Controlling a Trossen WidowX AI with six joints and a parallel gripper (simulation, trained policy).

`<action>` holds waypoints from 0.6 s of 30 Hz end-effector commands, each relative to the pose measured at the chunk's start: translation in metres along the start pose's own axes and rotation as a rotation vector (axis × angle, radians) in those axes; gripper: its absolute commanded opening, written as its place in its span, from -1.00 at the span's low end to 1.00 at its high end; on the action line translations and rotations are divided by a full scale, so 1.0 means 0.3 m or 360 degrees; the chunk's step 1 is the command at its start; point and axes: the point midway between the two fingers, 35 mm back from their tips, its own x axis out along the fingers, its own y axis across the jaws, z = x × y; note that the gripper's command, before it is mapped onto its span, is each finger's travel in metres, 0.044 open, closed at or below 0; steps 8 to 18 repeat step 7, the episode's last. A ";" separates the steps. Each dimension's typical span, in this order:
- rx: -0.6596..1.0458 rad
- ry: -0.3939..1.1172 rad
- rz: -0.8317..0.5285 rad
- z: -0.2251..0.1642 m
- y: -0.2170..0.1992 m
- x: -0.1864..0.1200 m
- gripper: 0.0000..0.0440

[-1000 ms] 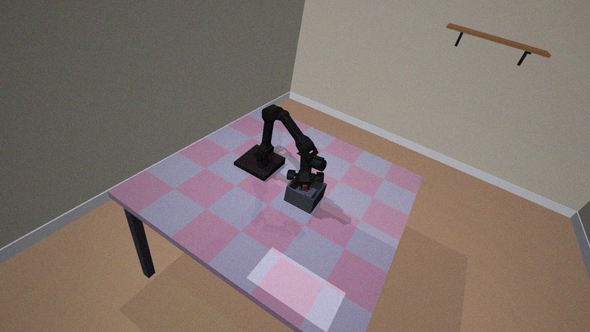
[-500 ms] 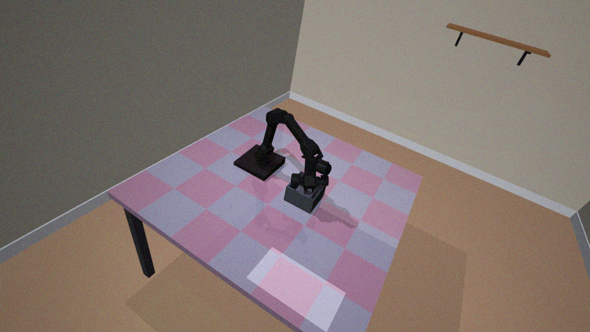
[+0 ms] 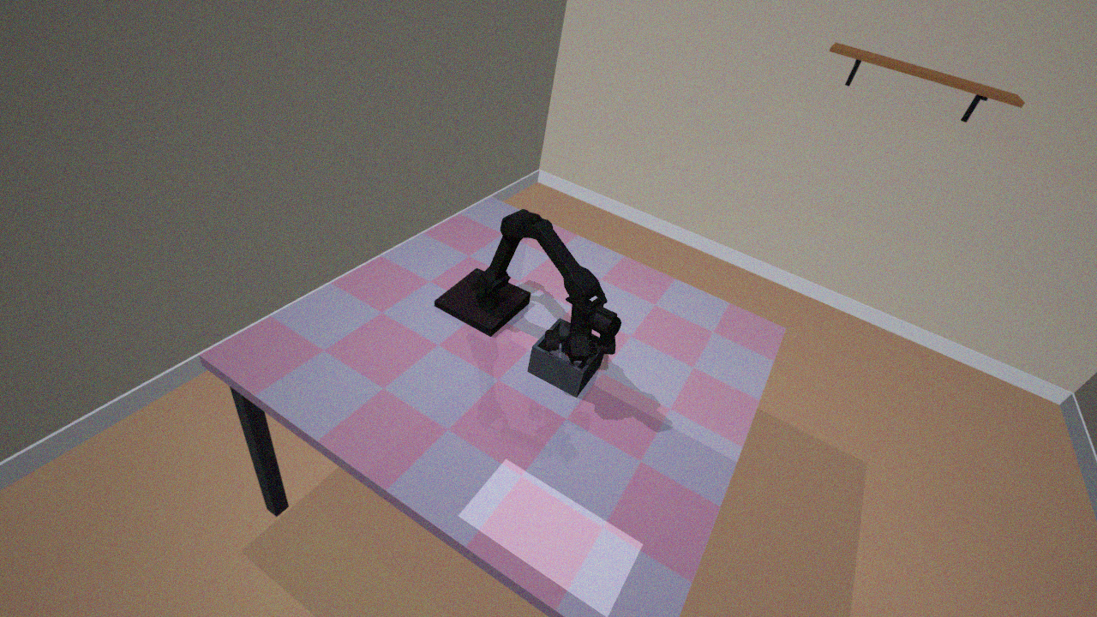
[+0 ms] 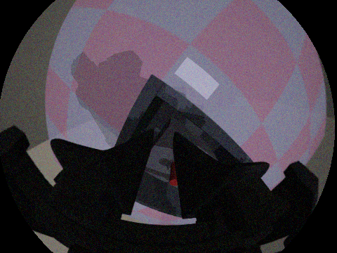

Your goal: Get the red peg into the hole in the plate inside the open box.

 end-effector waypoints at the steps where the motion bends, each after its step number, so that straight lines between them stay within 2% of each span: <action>1: -0.0011 0.0015 0.0001 0.024 0.006 0.000 -0.54; 18: -0.0010 0.0046 -0.0016 0.061 -0.001 0.011 -0.60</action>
